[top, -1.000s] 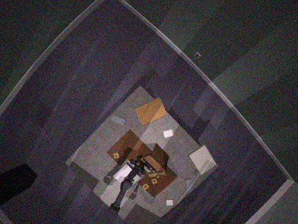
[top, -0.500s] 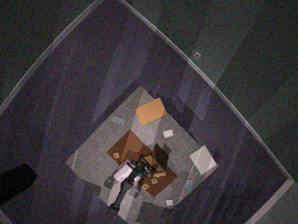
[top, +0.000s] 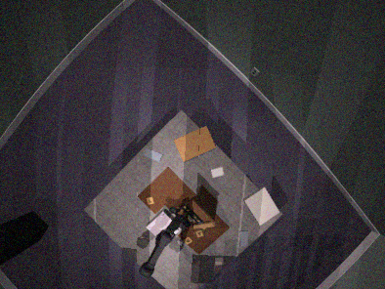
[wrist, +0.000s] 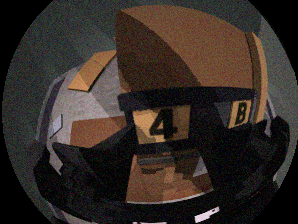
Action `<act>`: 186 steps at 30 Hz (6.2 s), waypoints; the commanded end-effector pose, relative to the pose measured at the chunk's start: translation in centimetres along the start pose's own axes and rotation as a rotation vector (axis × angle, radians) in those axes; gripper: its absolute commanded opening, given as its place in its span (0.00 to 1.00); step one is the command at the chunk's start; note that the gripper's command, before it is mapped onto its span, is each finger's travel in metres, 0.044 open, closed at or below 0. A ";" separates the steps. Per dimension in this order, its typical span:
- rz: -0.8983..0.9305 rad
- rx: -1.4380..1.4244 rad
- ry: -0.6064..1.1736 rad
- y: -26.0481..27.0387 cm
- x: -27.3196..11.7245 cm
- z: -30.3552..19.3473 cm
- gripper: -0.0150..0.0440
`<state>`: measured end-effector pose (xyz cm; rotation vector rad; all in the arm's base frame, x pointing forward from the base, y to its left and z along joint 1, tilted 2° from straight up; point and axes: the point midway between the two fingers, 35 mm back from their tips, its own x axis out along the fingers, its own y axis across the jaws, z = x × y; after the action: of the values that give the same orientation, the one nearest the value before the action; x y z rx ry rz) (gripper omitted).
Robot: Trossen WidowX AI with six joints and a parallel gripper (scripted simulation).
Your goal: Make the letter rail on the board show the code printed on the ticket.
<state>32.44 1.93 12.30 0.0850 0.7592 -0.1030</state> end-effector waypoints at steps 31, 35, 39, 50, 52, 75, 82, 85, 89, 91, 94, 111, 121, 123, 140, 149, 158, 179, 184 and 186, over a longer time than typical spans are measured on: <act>0.002 -0.006 -0.002 -1.8 0.0 0.0 0.25; 0.002 -0.006 -0.002 -2.0 0.0 0.0 0.25; 0.002 -0.006 -0.002 -2.2 0.0 0.0 0.25; 0.002 -0.007 -0.002 -2.8 0.0 0.1 0.25; 0.002 -0.007 -0.002 -2.9 0.0 0.1 0.25; 0.001 -0.008 -0.002 -4.0 0.0 0.1 0.25; 0.000 -0.008 -0.002 -4.4 0.0 0.1 0.25; 0.000 -0.008 -0.002 -4.5 0.0 0.1 0.25; 0.000 -0.008 -0.002 -4.8 0.0 0.1 0.25; 0.000 -0.008 -0.002 -4.9 0.0 0.1 0.25; 0.000 -0.008 -0.002 -5.0 0.0 0.1 0.25; -0.004 -0.003 0.000 -5.5 0.0 0.0 0.48; 0.000 -0.009 -0.002 -5.5 -0.9 0.0 0.75; 0.000 -0.009 -0.001 -5.5 -1.2 0.1 0.75; 0.000 -0.009 -0.001 -5.7 -2.4 -0.1 0.75; -0.001 -0.009 0.000 -5.7 -3.0 -0.1 0.75; -0.001 -0.009 0.000 -5.7 -3.5 -0.1 0.75; -0.001 -0.006 0.004 -5.6 -4.2 -0.1 0.53; -0.001 -0.006 0.004 -5.6 -4.2 -0.1 0.31; -0.001 -0.006 0.004 -5.6 -4.2 -0.1 0.25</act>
<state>28.67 -3.35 14.90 0.0788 0.7636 -0.1014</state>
